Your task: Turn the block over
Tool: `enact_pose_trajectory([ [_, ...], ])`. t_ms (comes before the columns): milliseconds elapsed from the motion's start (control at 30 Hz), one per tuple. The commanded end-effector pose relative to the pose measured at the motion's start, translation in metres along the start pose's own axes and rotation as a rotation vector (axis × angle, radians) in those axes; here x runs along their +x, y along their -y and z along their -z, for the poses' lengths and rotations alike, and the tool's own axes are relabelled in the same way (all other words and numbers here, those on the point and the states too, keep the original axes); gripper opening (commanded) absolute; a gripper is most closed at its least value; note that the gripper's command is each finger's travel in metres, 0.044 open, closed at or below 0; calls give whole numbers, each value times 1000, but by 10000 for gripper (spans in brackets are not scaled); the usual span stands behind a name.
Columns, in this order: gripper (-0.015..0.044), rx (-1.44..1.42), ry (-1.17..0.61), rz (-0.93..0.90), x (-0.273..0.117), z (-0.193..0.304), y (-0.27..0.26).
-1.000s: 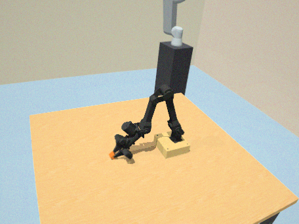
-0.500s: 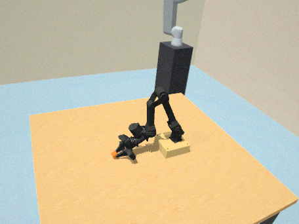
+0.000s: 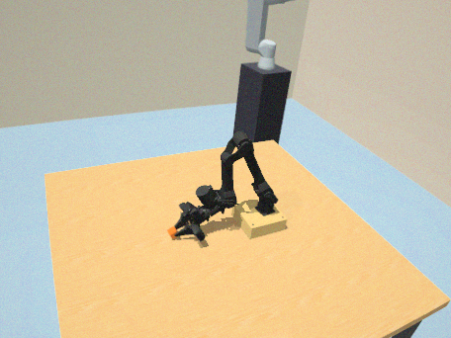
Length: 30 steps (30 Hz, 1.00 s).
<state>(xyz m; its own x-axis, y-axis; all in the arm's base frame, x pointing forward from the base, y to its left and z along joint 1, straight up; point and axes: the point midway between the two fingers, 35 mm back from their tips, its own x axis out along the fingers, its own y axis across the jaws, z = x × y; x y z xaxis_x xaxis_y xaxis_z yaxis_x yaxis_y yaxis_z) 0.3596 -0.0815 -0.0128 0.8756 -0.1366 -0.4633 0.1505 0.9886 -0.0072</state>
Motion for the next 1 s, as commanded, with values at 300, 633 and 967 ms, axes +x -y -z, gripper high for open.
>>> enact_pose_trajectory([
  [300,236,4,4,-3,0,-1,0],
  [633,440,4,4,-3,0,-1,0],
  [967,440,4,4,-3,0,-1,0],
])
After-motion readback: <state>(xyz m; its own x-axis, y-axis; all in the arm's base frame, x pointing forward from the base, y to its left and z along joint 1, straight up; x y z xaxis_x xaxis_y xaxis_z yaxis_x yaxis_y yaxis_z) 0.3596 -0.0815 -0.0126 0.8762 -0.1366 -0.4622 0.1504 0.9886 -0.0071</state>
